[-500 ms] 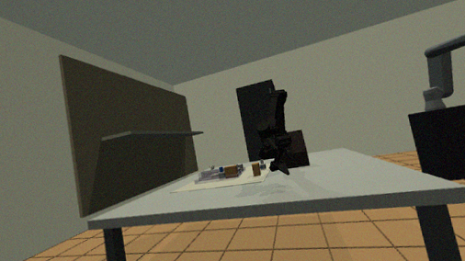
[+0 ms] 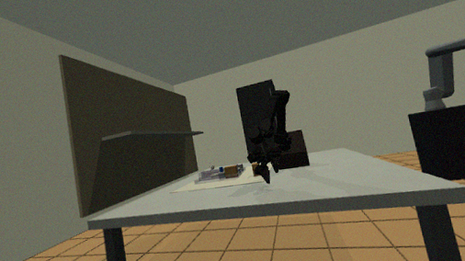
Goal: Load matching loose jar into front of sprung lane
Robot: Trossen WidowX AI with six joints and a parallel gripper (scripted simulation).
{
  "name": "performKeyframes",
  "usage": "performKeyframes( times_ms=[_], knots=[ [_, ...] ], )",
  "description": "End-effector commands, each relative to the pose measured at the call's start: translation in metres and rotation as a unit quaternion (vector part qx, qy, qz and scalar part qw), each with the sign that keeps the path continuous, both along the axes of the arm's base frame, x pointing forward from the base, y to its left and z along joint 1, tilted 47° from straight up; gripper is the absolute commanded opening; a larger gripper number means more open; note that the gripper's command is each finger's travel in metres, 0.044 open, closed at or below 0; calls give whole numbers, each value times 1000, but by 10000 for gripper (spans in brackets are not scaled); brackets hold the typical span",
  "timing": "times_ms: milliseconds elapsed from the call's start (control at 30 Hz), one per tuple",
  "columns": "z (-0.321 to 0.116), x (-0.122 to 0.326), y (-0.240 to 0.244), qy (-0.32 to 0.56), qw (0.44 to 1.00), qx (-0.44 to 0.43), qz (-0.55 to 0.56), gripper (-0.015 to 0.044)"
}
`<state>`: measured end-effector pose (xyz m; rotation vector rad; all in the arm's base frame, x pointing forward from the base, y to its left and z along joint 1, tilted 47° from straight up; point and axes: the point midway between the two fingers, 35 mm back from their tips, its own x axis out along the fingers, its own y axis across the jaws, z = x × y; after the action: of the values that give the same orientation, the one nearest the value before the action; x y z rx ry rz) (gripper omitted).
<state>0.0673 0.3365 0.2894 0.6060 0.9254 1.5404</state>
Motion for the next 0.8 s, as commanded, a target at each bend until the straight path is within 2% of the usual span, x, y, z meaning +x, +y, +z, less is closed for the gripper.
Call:
performKeyframes(
  times_ms=[0, 200, 467, 767],
  knots=[
    [-18, 48, -4, -43, 996, -32, -66, 440],
    [-51, 113, -27, -77, 982, -95, -147, 440],
    [-108, 205, -107, -84, 938, -212, -259, 440],
    [-163, 252, -219, -52, 884, -324, -334, 440]
  ],
)
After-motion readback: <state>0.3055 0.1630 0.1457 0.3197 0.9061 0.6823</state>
